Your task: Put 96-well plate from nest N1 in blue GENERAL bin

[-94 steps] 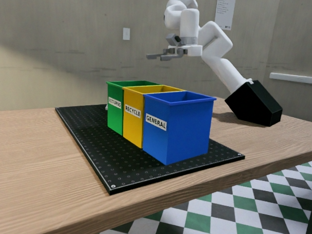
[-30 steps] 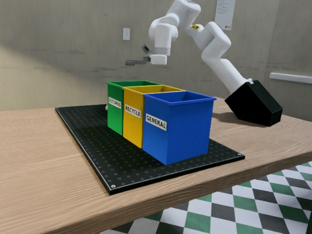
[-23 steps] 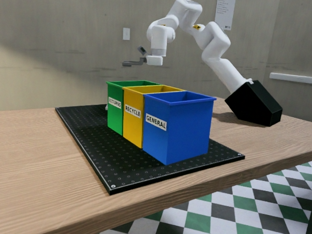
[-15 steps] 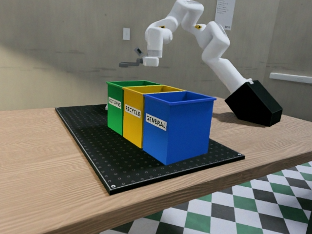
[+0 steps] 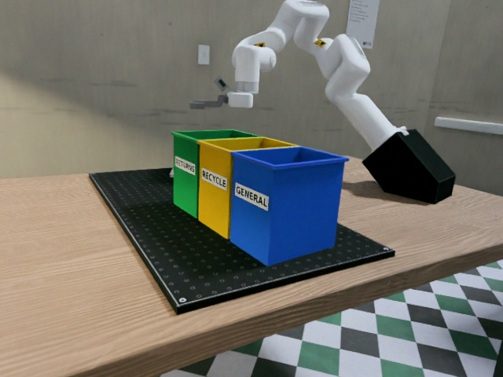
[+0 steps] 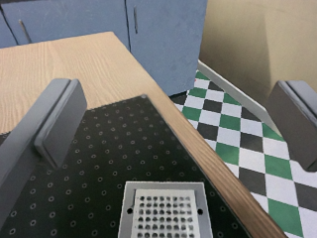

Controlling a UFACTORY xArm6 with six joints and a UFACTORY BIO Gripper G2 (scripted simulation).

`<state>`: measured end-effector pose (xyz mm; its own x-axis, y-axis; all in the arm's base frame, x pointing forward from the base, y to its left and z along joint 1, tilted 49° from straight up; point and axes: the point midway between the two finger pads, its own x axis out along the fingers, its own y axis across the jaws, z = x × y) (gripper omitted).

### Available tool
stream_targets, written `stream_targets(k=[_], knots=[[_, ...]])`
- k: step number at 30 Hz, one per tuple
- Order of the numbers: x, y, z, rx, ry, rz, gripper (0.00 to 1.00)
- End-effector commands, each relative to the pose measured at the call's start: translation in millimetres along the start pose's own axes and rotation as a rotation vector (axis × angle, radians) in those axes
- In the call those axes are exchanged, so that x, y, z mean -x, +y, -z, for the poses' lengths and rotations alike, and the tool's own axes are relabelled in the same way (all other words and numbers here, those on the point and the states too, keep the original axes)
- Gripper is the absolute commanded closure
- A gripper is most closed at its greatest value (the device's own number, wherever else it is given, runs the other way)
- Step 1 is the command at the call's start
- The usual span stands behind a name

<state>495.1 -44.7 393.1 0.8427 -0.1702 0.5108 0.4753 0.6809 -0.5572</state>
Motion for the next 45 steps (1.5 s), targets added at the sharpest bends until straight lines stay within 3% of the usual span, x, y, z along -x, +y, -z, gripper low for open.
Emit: stream_targets(k=[1, 45], knots=[[-0.8, -0.3, 0.5, -0.001, -0.002, 0.001, 0.63], [-0.8, -0.3, 63.9, -0.001, -0.002, 0.001, 0.63]])
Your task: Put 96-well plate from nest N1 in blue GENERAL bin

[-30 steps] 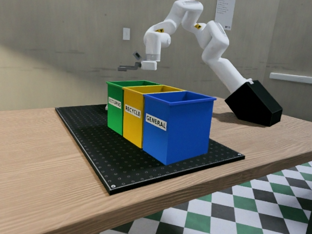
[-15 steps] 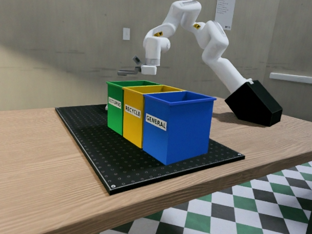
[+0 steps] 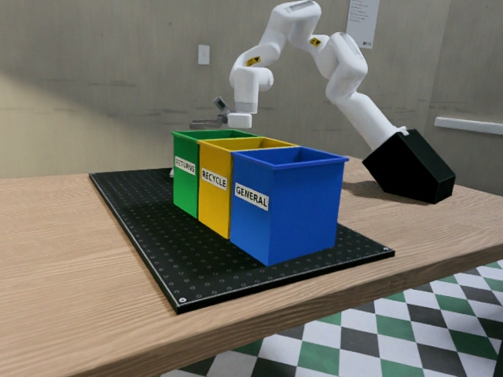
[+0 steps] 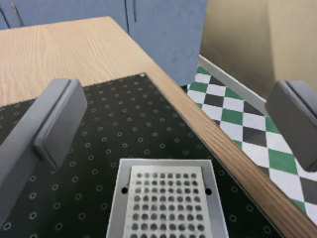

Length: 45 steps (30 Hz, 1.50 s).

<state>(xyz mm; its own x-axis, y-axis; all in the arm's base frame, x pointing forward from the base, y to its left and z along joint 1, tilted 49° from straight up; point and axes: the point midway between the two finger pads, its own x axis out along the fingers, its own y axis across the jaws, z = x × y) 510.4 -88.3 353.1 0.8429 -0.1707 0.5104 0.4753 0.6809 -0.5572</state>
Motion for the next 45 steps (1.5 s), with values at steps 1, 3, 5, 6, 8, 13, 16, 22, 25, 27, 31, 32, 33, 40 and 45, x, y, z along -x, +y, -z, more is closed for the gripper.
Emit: stream_targets(k=[1, 3, 5, 6, 8, 13, 16, 22, 25, 27, 31, 32, 33, 40, 45], knots=[[-1.0, -0.1, 4.5, -0.001, -0.003, 0.001, 0.63], [-1.0, -0.1, 7.9, -0.001, -0.003, 0.001, 0.63], [-1.0, -0.1, 11.2, -0.001, -0.003, 0.001, 0.63], [-1.0, -0.1, 12.9, -0.001, -0.003, 0.001, 0.63], [-1.0, -0.1, 16.2, -0.001, -0.003, 0.001, 0.63], [-1.0, -0.1, 24.5, -0.001, -0.003, 0.001, 0.63], [-1.0, -0.1, 26.2, -0.001, -0.003, 0.001, 0.63], [-1.0, -0.1, 36.2, -0.001, -0.003, 0.001, 0.63], [-1.0, -0.1, 41.2, -0.001, -0.003, 0.001, 0.63], [-1.0, -0.1, 44.5, -0.001, -0.003, 0.001, 0.63], [-1.0, -0.1, 49.5, -0.001, -0.003, 0.001, 0.63], [-1.0, -0.1, 49.5, -0.001, -0.003, 0.001, 0.63], [-1.0, -0.1, 51.2, -0.001, -0.003, 0.001, 0.63], [-1.0, 0.0, 62.9, -0.001, -0.003, 0.001, 0.63], [-1.0, 0.0, 71.2, -0.001, -0.003, 0.001, 0.63]])
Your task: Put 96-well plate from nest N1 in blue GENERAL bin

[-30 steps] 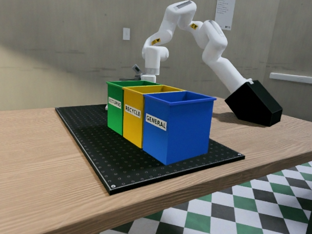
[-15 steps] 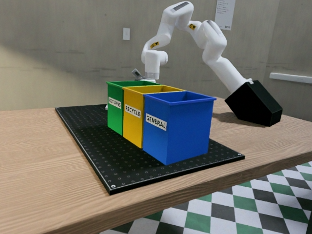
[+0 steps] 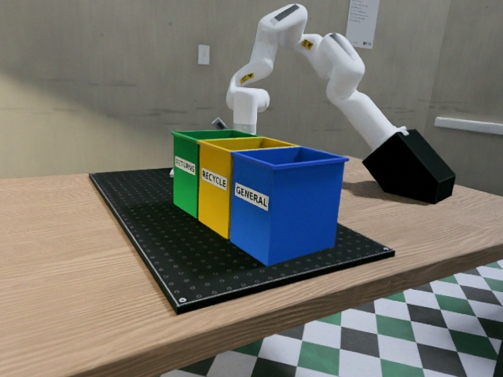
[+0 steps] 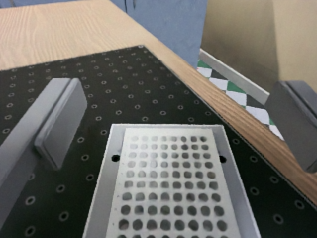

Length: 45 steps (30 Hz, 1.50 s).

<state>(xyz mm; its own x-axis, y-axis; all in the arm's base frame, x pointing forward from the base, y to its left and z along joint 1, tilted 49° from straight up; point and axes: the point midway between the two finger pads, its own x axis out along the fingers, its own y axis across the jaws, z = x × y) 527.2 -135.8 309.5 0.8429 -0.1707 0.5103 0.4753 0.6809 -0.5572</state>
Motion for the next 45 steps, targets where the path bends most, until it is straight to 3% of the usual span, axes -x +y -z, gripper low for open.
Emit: stream_targets(k=[1, 29, 45], knots=[[-1.0, 0.0, 6.2, -0.001, -0.003, 0.001, 0.63], [-1.0, 0.0, 46.2, -0.001, -0.003, 0.001, 0.63], [-1.0, 0.0, 47.5, -0.001, -0.003, 0.001, 0.63]])
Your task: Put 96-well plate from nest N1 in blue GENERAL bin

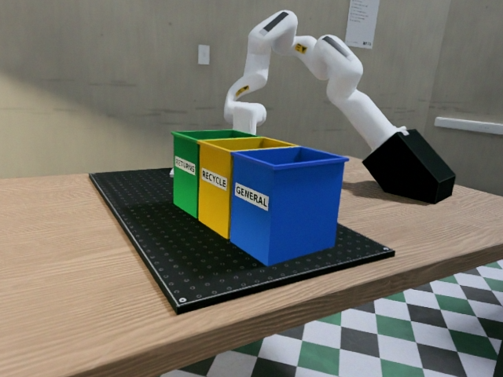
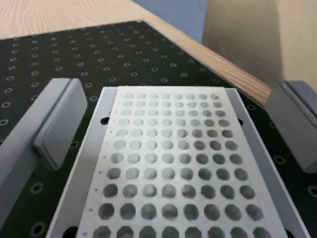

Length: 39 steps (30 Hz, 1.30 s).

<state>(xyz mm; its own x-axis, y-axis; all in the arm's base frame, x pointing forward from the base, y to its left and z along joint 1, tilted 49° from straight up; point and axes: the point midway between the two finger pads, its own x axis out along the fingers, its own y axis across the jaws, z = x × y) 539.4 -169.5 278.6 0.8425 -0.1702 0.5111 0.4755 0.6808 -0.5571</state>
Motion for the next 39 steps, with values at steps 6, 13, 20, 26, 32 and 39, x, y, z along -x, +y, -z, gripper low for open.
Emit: stream_targets(k=[6, 13, 20, 26, 32, 39], knots=[[-0.7, 0.0, 4.3, -0.001, -0.002, 0.000, 0.63], [-0.7, 0.0, 7.6, -0.001, -0.002, 0.000, 0.63], [-0.7, 0.0, 12.3, -0.001, -0.002, 0.000, 0.63], [-0.7, 0.0, 15.6, -0.001, -0.002, 0.000, 0.63], [-0.7, 0.0, 18.9, -0.001, -0.002, 0.000, 0.63], [-0.7, 0.0, 18.9, -0.001, -0.002, 0.000, 0.63]])
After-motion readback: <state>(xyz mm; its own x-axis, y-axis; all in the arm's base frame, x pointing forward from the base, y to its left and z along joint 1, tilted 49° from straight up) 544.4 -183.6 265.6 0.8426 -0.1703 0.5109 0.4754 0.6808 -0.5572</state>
